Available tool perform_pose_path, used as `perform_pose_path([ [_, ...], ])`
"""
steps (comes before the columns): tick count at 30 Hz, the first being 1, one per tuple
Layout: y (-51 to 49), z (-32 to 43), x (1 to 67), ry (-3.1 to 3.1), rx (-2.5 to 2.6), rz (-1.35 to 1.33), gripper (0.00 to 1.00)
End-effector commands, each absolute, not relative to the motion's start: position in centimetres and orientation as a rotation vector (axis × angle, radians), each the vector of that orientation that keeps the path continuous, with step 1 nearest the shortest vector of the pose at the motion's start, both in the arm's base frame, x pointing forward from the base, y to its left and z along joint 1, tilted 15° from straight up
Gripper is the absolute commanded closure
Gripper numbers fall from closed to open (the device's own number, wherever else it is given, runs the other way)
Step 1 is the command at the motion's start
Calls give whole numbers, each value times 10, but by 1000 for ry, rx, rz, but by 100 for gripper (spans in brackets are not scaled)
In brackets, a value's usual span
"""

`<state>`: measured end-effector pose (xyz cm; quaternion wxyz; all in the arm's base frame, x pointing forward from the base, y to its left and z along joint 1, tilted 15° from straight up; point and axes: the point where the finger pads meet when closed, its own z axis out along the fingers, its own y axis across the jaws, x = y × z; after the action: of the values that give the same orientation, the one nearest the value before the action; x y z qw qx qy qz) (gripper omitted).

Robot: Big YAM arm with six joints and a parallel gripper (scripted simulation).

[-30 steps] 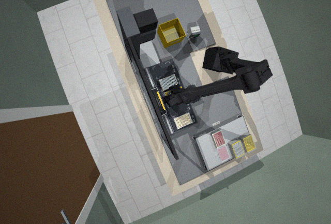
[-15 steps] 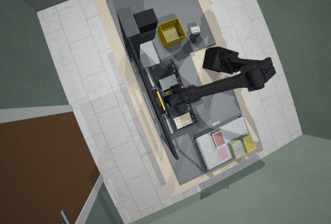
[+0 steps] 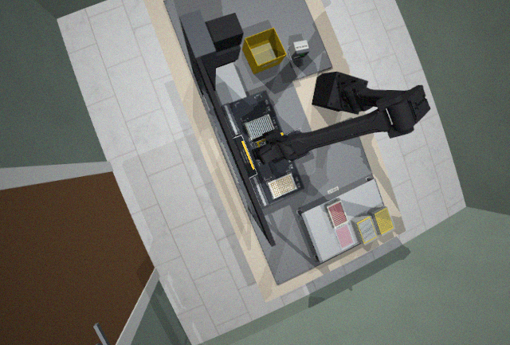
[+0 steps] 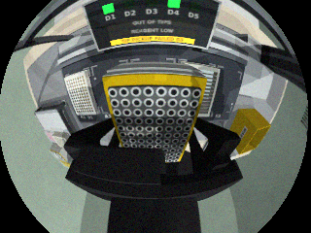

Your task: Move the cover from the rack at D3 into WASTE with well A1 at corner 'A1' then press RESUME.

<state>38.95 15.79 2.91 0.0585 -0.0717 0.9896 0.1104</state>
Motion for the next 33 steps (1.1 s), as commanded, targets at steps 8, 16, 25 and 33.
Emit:
perform_pose_path([
  [8,156,76,412,2927,-235,351,100],
  [16,153,86,411,2926,-234,350,100],
  [25,150,101,408,2925,-237,350,100],
  [33,147,112,407,2924,-234,350,100],
])
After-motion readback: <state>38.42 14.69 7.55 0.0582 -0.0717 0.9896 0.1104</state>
